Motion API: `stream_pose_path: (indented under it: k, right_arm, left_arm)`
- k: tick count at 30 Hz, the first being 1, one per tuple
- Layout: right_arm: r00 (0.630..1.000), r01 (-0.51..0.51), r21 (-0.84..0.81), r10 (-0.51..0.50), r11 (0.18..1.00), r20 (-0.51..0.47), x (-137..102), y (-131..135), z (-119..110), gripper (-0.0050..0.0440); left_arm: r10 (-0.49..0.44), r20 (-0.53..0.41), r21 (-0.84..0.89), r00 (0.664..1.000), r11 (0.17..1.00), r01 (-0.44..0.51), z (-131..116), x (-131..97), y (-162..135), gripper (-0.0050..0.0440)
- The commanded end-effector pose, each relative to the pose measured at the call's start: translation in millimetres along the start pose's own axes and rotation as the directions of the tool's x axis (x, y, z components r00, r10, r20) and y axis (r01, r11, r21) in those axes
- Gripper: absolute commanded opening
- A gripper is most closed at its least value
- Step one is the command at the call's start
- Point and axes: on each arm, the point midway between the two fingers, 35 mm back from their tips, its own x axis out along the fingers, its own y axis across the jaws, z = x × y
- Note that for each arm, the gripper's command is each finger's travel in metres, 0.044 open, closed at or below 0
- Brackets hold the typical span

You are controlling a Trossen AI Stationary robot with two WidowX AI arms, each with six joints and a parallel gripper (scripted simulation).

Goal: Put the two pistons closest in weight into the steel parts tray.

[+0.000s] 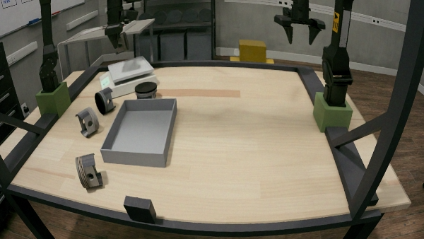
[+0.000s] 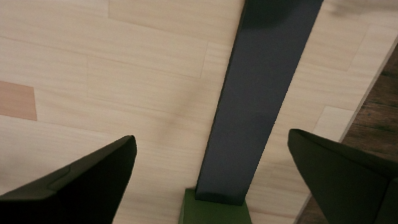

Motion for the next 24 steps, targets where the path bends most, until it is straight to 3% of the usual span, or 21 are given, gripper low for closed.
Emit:
stream_pose_path:
  k: [1, 10, 20, 24]
  right_arm:
    - [0.999, -0.003, -0.006, 0.003, 1.0, 0.033, -8.5, 1.1, 5.5, 0.04]
    - [0.999, -0.003, -0.006, 0.003, 1.0, 0.033, -8.5, 1.1, 5.5, 0.04]
    - [0.999, -0.003, -0.006, 0.003, 1.0, 0.033, -8.5, 1.1, 5.5, 0.04]
    - [0.999, -0.003, -0.006, 0.003, 1.0, 0.033, -8.5, 1.1, 5.5, 0.04]
  left_arm:
    - [0.003, 0.043, -0.085, 0.999, 0.996, 0.0, 8.3, -14.0, 2.4, 0.0158]
    - [-0.026, 0.031, -0.317, 0.999, 0.948, 0.035, 17.7, -12.4, 6.0, 0.0158]
    - [-0.021, 0.031, -0.322, 0.999, 0.946, 0.03, 54.1, -12.5, 20.4, 0.0158]
    - [-0.026, 0.023, -0.371, 0.999, 0.928, 0.032, 54.1, -11.9, 20.4, 0.0158]
